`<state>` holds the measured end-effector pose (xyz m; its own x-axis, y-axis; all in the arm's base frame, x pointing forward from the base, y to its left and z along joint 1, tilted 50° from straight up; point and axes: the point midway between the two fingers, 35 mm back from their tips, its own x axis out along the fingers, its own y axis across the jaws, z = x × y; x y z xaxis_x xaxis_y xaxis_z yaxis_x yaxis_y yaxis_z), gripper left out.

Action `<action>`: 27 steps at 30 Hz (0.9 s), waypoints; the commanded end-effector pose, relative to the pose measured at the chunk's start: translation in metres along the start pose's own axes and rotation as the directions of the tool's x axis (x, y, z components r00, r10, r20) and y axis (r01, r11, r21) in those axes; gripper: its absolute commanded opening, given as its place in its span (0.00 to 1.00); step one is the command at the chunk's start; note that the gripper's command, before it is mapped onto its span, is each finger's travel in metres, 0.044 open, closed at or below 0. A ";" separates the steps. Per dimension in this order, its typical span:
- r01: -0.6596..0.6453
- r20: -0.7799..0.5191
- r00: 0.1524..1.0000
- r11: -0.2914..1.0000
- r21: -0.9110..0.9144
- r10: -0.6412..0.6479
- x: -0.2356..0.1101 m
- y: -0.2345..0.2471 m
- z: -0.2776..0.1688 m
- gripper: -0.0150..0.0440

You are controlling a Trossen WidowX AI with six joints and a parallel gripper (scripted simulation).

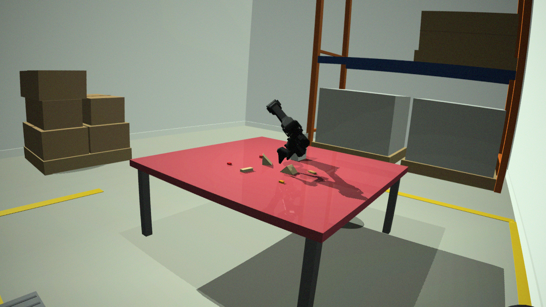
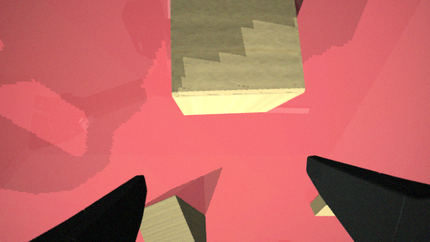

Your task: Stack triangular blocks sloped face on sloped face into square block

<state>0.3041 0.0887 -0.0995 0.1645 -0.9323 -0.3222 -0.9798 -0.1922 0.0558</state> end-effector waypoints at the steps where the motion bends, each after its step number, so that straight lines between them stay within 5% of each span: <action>1: 0.048 0.028 0.998 0.999 -0.016 -0.048 -0.055 -0.002 -0.019 1.00; 8: 0.065 0.036 0.997 0.997 -0.033 -0.064 -0.079 0.001 -0.030 1.00; 17: 0.071 0.024 0.997 0.997 -0.022 -0.071 -0.077 -0.003 0.054 1.00; 27: 0.065 0.022 0.998 0.998 -0.013 -0.064 -0.063 -0.005 0.057 1.00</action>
<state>0.2868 0.1750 -0.1275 0.2323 -0.9096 -0.3444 -0.9612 -0.2689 0.0618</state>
